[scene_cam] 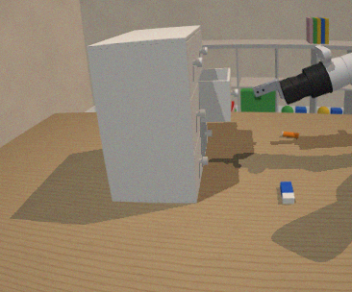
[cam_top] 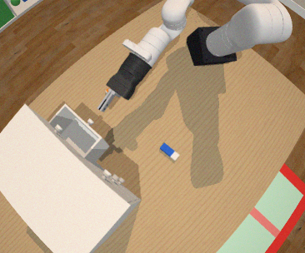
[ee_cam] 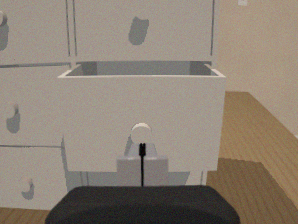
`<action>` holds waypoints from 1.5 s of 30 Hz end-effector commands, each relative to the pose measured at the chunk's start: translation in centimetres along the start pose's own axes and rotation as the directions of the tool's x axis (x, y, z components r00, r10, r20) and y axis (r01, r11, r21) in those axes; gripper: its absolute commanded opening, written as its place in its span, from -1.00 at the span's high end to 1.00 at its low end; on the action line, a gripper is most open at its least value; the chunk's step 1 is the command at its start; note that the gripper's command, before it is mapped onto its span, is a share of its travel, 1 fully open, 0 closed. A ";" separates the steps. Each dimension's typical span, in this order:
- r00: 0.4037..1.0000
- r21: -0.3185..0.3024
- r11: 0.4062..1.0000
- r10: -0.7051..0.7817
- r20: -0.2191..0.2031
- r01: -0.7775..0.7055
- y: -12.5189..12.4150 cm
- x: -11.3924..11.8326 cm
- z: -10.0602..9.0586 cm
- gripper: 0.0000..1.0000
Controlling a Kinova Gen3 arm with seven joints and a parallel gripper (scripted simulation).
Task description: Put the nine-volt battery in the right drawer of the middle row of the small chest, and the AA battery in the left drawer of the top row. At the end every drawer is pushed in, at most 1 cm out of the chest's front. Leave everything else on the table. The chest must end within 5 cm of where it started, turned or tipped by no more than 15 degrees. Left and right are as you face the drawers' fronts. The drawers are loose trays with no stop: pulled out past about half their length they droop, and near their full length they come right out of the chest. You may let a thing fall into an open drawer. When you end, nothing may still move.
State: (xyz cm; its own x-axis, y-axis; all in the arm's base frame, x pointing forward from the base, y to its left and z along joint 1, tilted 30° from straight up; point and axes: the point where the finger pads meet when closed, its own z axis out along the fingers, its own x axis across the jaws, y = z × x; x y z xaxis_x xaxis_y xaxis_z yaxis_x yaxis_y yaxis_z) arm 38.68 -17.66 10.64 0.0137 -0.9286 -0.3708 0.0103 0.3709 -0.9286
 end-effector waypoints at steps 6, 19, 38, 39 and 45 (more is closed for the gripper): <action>1.000 0.000 1.000 -0.001 0.002 0.001 -0.1 -0.1 0.3 1.00; 1.000 0.000 1.000 -0.001 0.002 0.001 -0.5 -0.1 1.4 1.00; 1.000 0.000 1.000 -0.001 0.002 0.001 -1.4 -0.1 3.9 1.00; 1.000 0.000 1.000 -0.001 0.002 0.001 -1.4 -0.1 3.9 1.00; 1.000 0.000 1.000 -0.001 0.002 0.001 -1.7 -0.1 4.8 1.00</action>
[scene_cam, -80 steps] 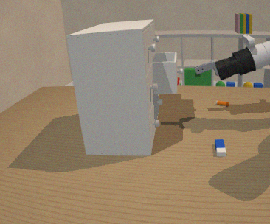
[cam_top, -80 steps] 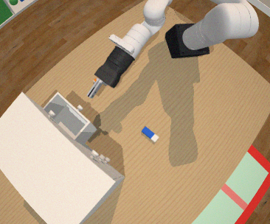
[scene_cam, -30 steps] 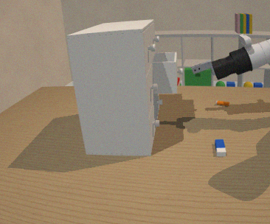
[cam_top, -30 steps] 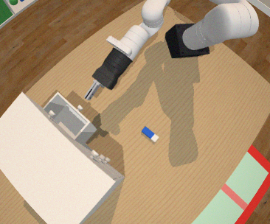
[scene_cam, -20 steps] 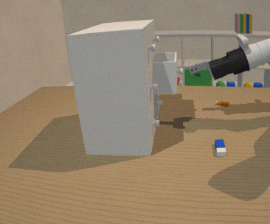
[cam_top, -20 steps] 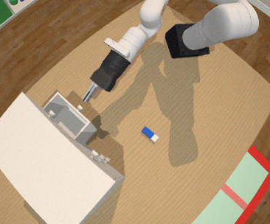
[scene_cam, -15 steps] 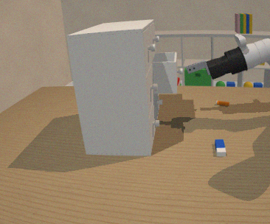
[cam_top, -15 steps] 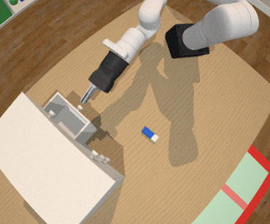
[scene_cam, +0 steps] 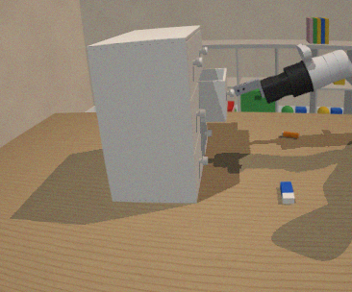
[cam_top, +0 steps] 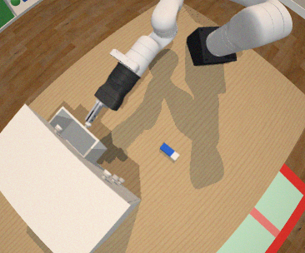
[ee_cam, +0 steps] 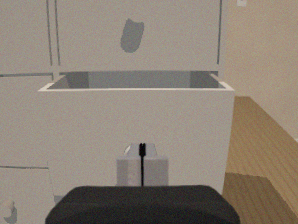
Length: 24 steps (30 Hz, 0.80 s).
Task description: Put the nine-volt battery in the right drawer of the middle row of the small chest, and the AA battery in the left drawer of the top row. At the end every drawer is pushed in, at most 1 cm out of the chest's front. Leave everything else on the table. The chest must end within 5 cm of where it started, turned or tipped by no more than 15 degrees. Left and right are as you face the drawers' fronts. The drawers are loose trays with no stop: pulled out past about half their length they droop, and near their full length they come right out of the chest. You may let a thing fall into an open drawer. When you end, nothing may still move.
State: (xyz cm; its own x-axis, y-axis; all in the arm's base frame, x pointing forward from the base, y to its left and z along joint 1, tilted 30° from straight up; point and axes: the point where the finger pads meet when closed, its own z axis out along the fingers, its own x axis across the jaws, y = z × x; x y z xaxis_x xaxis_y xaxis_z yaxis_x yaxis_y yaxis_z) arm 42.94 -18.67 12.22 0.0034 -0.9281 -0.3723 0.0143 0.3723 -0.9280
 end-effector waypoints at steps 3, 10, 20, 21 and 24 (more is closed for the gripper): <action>1.000 -0.004 1.000 -0.003 0.013 0.003 -0.1 -0.5 1.0 1.00; 1.000 -0.004 1.000 -0.003 0.013 0.003 -0.6 -0.5 2.2 1.00; 1.000 -0.004 1.000 -0.003 0.013 0.003 -1.0 -0.6 3.5 1.00; 1.000 -0.004 1.000 -0.003 0.013 0.003 -1.1 -0.6 3.6 1.00; 1.000 -0.004 1.000 -0.003 0.013 0.003 -1.2 -0.6 4.0 1.00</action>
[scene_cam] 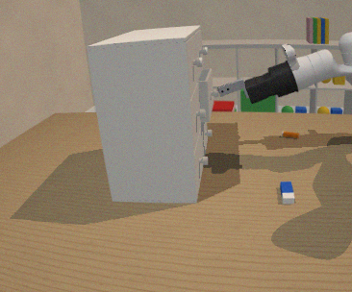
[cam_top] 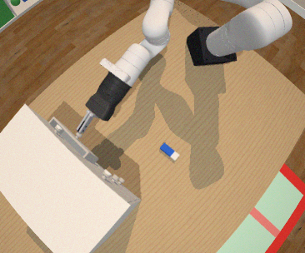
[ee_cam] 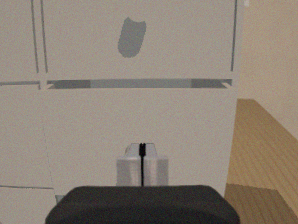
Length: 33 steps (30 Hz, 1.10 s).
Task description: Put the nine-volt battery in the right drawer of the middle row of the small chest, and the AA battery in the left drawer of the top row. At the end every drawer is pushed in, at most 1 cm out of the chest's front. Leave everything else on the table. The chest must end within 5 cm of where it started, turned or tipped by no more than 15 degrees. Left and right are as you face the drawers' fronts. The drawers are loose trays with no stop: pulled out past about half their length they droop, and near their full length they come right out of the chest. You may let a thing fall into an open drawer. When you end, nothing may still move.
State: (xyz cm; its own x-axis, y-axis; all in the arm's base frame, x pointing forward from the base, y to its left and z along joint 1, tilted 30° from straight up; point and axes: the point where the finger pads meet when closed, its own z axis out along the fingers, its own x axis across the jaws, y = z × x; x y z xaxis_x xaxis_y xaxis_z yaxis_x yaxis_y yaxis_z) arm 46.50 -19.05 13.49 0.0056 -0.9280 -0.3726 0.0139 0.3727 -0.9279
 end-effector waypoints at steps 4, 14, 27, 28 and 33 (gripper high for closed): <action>1.000 -0.004 1.000 -0.003 0.010 0.003 -0.1 -0.5 0.8 1.00; 1.000 -0.004 1.000 -0.003 0.010 0.003 -0.3 -0.5 1.5 1.00; 1.000 -0.004 1.000 -0.003 0.010 0.003 -0.4 -0.5 1.8 1.00; 1.000 -0.004 1.000 -0.003 0.010 0.003 -0.4 -0.5 1.8 1.00; 1.000 -0.004 1.000 -0.003 0.010 0.003 -0.4 -0.5 1.8 1.00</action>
State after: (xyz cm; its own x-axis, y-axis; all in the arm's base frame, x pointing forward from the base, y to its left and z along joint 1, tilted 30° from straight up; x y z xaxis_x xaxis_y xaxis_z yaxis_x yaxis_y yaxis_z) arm 48.30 -18.80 14.03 0.0149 -0.9286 -0.3707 0.0096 0.3708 -0.9287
